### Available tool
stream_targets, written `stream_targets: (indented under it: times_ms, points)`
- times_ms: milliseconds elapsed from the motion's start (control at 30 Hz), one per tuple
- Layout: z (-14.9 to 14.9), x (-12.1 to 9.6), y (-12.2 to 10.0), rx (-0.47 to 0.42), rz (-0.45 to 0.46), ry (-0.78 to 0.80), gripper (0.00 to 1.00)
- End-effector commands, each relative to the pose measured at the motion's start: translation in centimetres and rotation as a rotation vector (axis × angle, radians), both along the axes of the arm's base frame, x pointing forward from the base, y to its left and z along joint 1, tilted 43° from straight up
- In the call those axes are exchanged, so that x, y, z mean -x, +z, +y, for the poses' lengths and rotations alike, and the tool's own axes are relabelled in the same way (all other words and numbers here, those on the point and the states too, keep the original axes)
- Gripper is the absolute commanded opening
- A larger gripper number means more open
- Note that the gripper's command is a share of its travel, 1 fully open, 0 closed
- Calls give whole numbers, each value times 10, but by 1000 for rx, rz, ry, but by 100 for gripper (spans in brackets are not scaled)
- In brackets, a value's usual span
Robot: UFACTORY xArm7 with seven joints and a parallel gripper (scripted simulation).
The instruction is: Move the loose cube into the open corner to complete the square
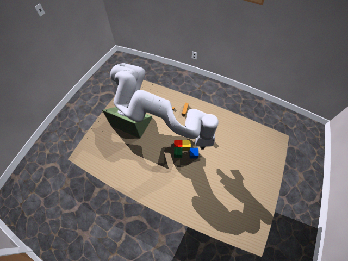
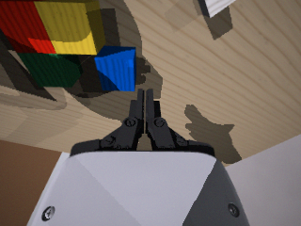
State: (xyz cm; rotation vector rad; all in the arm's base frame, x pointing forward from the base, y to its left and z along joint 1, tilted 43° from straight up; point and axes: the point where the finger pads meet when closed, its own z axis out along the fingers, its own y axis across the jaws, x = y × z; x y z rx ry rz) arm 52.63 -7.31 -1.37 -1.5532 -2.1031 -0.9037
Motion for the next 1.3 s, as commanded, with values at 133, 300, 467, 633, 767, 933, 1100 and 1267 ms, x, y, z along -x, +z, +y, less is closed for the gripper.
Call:
stream_targets:
  times_ms: [133, 300, 467, 633, 767, 933, 1100, 1267]
  points:
    - [-2, -13, 2, 2, 4, -2, 0]
    - [-2, -13, 2, 2, 4, -2, 0]
    - [-1, -13, 2, 2, 4, -2, 0]
    - [-1, -13, 2, 2, 4, -2, 0]
    - [1, -14, -1, 2, 4, -2, 0]
    - [6, -14, -6, 2, 4, -2, 0]
    - [14, -15, -14, 2, 4, -2, 0]
    - [19, -16, -20, 2, 4, -2, 0]
